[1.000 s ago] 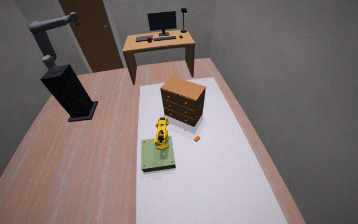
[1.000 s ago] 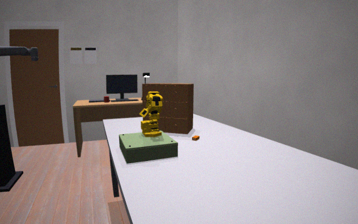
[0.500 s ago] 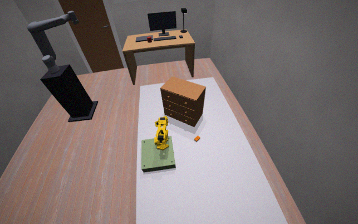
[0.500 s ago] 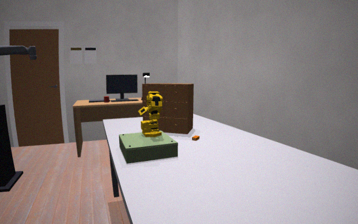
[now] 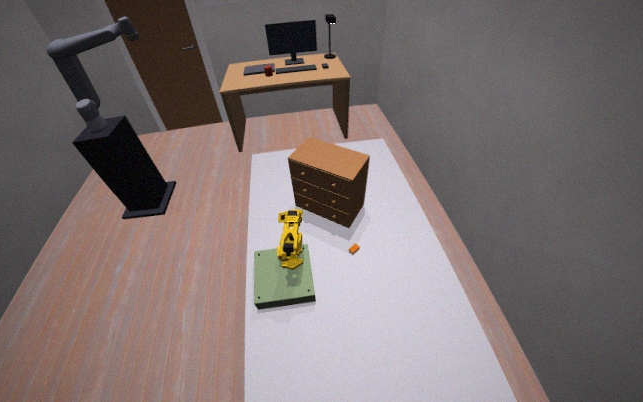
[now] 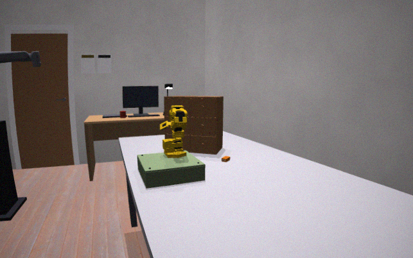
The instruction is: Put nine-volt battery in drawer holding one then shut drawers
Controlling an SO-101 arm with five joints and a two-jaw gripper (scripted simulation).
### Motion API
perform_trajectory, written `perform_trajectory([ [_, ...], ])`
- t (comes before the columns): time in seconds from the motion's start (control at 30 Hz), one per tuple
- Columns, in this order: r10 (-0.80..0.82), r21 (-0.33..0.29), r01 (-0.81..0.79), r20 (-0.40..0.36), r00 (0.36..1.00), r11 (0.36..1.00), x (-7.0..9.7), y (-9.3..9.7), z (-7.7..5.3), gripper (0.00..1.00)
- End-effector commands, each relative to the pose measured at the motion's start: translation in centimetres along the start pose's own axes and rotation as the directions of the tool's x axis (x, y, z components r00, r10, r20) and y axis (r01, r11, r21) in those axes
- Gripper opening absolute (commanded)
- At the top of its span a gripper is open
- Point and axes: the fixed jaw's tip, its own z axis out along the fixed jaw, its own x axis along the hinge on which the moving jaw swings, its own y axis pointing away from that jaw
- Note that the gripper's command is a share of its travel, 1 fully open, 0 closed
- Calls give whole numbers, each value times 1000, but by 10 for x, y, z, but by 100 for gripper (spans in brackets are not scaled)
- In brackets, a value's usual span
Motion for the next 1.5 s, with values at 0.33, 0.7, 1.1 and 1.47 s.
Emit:
perform_trajectory([
  [0.33, 302, -14, -302, -13, 953, 953, 0, 4, 1, 21],
  [0.7, 551, -8, -551, -20, 835, 835, 0, 3, 1, 21],
  [1.1, 741, 1, -741, -24, 671, 671, -1, 2, 2, 21],
  [1.47, 873, 9, -873, -25, 488, 488, -1, 0, 2, 21],
])
